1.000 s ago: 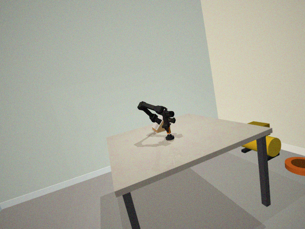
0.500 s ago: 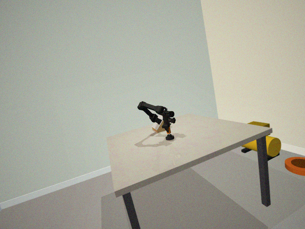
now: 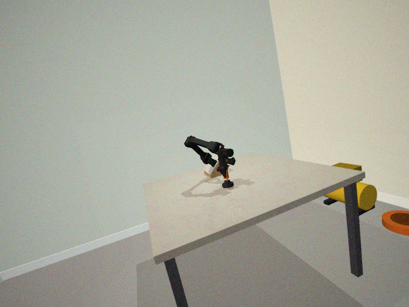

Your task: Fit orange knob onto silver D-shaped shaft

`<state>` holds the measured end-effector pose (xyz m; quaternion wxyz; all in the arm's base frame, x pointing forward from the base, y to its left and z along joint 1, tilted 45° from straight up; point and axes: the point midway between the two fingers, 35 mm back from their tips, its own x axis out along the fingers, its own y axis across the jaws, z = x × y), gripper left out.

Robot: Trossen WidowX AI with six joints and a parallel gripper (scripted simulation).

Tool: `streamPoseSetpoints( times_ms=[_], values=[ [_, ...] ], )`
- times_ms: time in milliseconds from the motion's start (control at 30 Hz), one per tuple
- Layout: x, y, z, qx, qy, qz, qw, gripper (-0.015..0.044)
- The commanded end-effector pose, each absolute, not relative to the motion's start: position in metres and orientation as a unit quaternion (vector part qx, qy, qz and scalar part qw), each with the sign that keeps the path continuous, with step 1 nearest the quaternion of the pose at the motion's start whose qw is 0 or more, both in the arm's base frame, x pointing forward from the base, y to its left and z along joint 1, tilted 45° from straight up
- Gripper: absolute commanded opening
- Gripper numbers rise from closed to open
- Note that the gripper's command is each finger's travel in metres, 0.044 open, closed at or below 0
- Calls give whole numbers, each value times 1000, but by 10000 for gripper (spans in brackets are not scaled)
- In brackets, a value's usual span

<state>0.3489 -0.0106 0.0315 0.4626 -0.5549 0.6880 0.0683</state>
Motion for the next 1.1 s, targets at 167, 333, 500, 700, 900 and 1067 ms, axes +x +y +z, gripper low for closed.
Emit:
streamPoseSetpoints(
  times_ms=[167, 333, 500, 700, 900, 1067],
  values=[
    [350, -9, 30, -508, 690, 0, 515, 0],
    [349, -11, 29, -508, 690, 0, 515, 0],
    [349, -11, 31, -508, 690, 0, 515, 0],
    [350, -13, 30, -508, 690, 0, 515, 0],
    [350, -13, 29, -508, 690, 0, 515, 0],
    [350, -13, 29, -508, 690, 0, 515, 0]
  ],
)
